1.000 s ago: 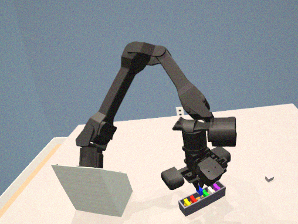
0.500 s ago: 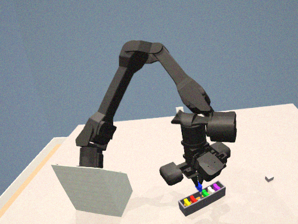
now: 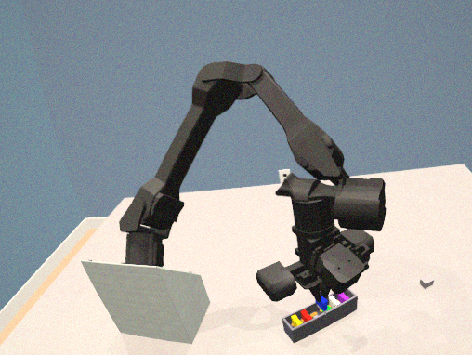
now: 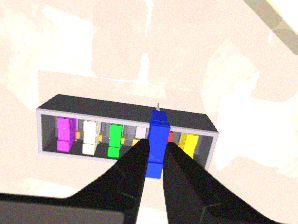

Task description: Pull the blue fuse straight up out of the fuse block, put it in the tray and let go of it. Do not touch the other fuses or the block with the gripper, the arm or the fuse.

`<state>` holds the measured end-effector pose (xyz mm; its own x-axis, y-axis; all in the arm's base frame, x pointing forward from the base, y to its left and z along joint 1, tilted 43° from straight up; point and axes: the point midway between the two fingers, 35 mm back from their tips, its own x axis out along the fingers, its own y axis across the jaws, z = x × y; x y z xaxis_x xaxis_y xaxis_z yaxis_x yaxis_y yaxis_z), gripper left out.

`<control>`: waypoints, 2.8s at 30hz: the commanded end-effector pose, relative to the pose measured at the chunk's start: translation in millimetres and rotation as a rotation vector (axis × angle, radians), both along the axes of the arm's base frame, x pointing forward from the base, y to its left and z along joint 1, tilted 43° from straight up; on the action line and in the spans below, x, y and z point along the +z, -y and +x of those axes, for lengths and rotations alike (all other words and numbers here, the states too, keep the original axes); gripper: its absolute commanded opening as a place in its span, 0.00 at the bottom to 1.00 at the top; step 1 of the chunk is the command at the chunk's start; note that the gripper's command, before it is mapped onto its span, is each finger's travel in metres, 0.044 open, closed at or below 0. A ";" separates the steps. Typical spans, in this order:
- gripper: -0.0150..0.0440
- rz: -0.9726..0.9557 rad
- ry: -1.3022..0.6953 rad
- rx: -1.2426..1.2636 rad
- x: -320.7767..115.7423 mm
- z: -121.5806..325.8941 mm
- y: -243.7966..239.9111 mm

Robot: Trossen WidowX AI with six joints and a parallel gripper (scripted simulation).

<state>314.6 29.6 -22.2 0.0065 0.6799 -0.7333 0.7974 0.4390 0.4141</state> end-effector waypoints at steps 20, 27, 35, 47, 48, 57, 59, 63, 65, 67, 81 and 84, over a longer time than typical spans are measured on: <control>0.25 -0.007 -0.005 0.005 -86.3 13.4 92.5; 0.25 -0.001 -0.004 0.007 -109.1 8.9 113.1; 0.25 -0.001 -0.004 0.007 -114.5 9.2 108.2; 0.25 0.000 -0.004 0.007 -128.7 9.3 94.9; 0.25 0.000 -0.004 0.007 -129.9 9.3 93.7; 0.25 0.001 -0.004 0.007 -138.3 8.8 85.4; 0.25 0.001 -0.004 0.007 -138.3 8.8 85.4; 0.39 -0.004 0.002 0.012 -136.0 9.9 87.4; 0.48 -0.004 0.002 0.012 -136.0 9.9 87.4; 0.57 -0.004 0.002 0.012 -136.0 9.9 87.4; 0.81 -0.001 -0.004 0.007 -109.1 8.9 113.1; 0.81 -0.001 -0.004 0.007 -109.1 8.9 113.1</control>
<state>324.3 -83.5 -132.8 0.0079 0.6801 -0.7331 0.7994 0.4362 0.4132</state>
